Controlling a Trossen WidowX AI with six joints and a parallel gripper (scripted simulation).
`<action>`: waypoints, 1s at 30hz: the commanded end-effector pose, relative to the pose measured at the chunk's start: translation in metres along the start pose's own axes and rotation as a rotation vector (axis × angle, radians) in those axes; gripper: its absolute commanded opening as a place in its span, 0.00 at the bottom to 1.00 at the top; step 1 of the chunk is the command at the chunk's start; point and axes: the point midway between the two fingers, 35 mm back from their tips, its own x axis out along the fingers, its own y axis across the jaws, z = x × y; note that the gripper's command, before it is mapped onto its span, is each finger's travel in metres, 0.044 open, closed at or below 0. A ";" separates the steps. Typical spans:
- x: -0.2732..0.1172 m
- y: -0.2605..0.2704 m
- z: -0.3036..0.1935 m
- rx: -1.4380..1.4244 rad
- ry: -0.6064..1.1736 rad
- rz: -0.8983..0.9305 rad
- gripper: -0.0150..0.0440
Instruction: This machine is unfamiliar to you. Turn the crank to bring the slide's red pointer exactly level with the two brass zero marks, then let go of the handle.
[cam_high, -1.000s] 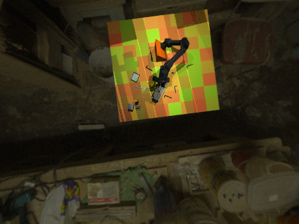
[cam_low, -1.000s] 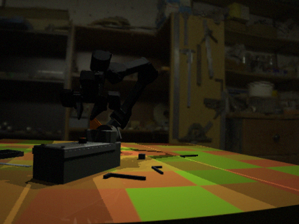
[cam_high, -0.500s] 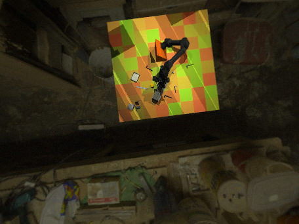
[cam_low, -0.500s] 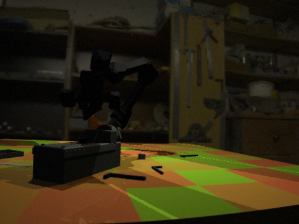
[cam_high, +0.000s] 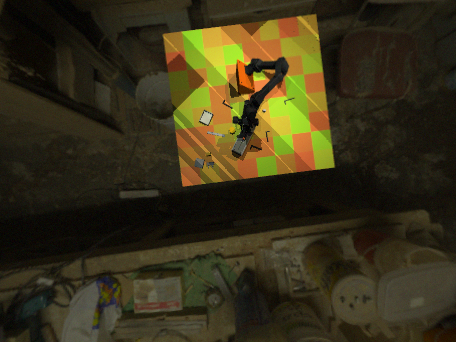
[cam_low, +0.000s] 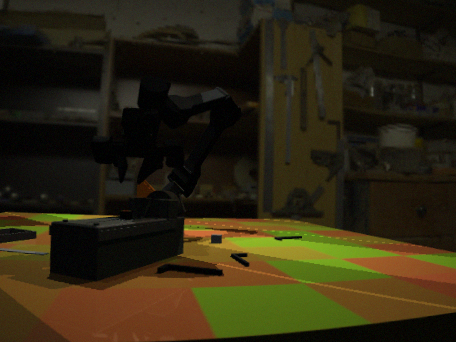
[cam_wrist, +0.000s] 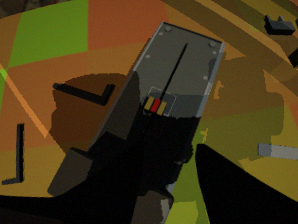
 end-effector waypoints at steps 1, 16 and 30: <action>0.000 0.000 0.000 0.000 -0.001 -0.001 0.65; 0.000 0.000 0.000 0.000 -0.001 -0.001 0.73; 0.000 0.000 0.000 0.000 -0.001 -0.001 0.25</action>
